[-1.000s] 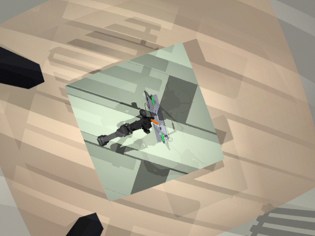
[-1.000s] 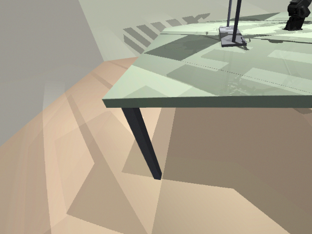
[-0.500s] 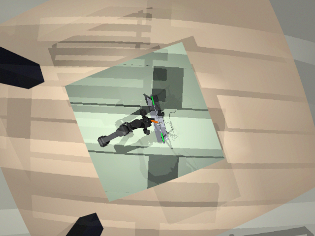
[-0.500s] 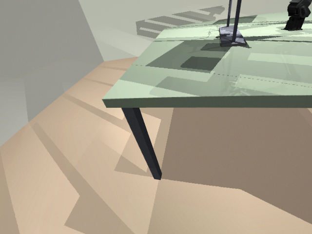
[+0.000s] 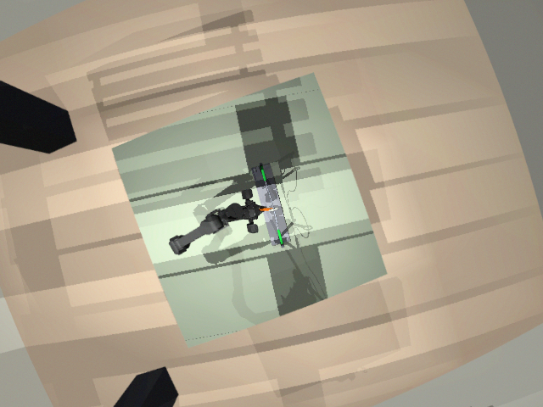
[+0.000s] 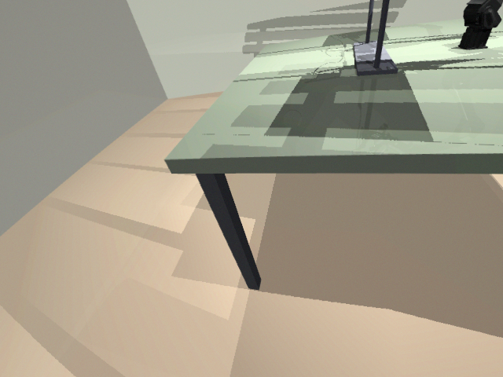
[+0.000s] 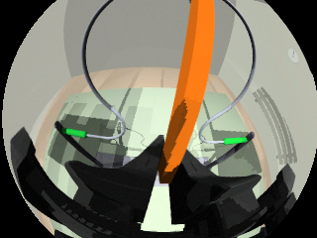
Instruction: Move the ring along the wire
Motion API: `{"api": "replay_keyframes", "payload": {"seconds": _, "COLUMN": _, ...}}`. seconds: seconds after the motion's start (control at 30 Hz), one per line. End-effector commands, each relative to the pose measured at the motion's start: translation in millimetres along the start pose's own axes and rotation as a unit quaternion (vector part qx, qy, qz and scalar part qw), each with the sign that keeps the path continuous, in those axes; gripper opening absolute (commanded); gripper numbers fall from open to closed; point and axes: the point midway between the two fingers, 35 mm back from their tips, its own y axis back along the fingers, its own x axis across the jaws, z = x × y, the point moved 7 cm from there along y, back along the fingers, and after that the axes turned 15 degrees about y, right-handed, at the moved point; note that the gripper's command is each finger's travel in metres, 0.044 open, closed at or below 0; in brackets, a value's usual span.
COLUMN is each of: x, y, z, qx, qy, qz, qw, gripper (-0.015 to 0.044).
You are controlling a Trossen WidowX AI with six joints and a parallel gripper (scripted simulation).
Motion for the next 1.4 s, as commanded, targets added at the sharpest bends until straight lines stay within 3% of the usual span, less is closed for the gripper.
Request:
{"api": "replay_keyframes", "payload": {"seconds": 0.0, "x": -0.2, "y": -0.5, "z": -0.5, "qx": 0.000, "qy": 0.025, "qz": -0.015, "qw": 1.000, "gripper": -0.0150}}
{"api": "replay_keyframes", "payload": {"seconds": 1.37, "x": -5.4, "y": -2.9, "z": -5.5, "qx": 0.000, "qy": 0.265, "qz": -0.146, "qw": 0.953, "gripper": -0.0150}}
